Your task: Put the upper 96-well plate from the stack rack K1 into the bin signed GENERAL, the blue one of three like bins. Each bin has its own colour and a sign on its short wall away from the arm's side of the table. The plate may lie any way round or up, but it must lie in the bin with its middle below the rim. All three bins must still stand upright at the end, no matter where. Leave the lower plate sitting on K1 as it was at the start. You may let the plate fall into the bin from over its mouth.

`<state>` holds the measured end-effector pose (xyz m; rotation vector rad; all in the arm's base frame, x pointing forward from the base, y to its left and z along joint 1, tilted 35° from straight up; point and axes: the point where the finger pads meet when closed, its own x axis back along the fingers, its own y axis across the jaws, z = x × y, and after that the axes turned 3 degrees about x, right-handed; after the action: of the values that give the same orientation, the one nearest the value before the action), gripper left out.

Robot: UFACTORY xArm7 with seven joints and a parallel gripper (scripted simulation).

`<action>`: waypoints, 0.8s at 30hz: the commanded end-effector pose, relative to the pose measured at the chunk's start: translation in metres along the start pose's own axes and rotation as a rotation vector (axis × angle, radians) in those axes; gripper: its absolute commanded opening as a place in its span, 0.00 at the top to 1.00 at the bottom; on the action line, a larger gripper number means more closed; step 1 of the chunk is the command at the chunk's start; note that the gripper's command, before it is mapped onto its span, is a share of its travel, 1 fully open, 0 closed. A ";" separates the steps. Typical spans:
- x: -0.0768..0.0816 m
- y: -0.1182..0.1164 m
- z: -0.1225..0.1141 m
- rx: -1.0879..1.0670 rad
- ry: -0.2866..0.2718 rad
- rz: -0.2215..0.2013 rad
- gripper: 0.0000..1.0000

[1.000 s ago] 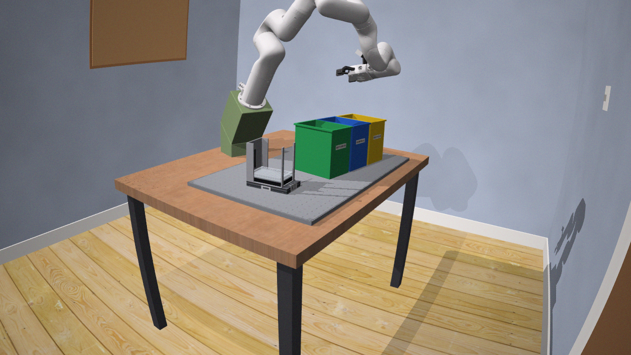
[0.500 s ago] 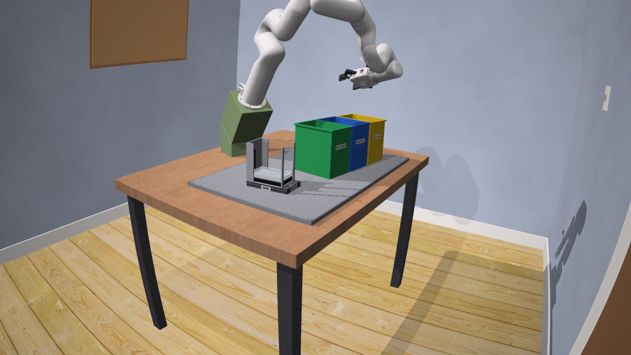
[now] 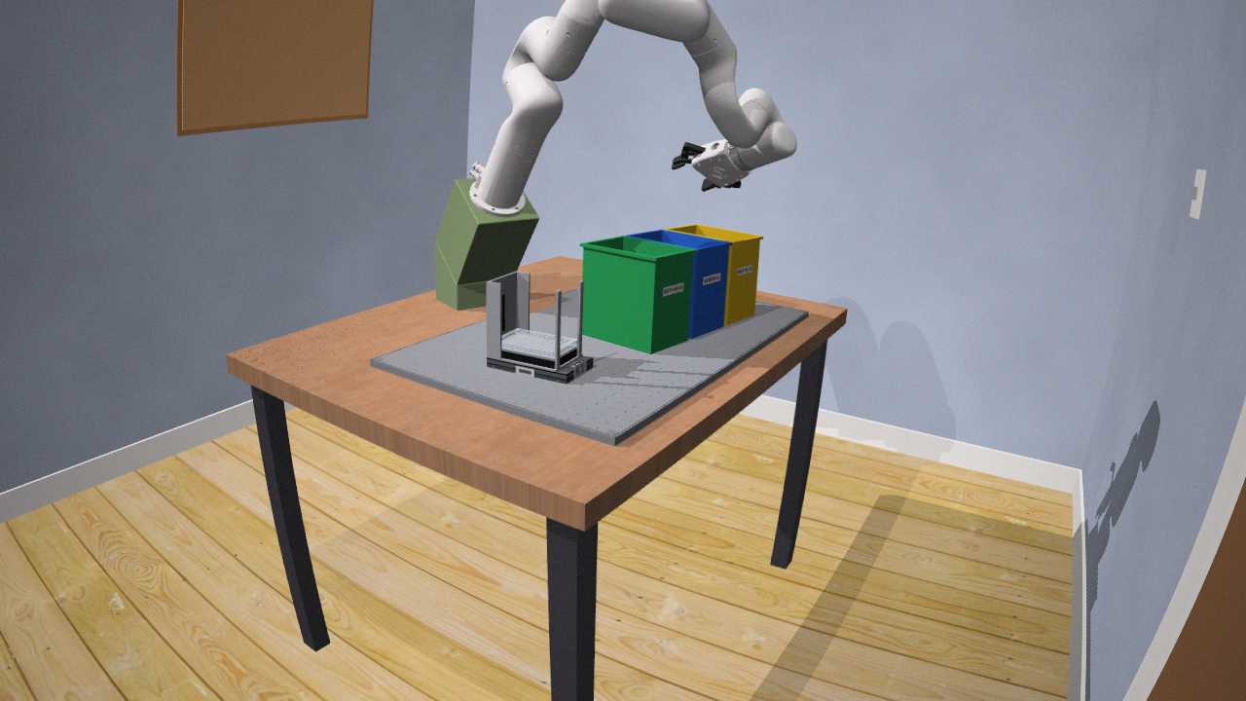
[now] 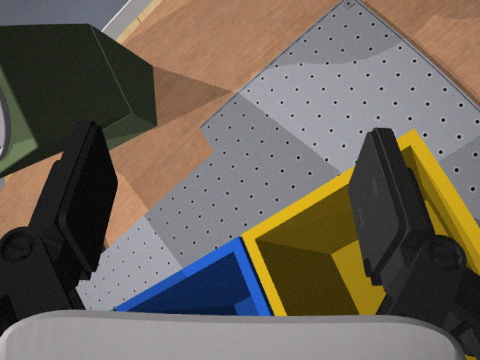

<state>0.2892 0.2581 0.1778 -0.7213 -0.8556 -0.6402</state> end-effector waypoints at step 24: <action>0.056 -0.028 -0.092 -0.311 -0.040 -0.207 0.00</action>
<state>0.3304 0.1753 0.1881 -0.8862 -0.8796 -0.8814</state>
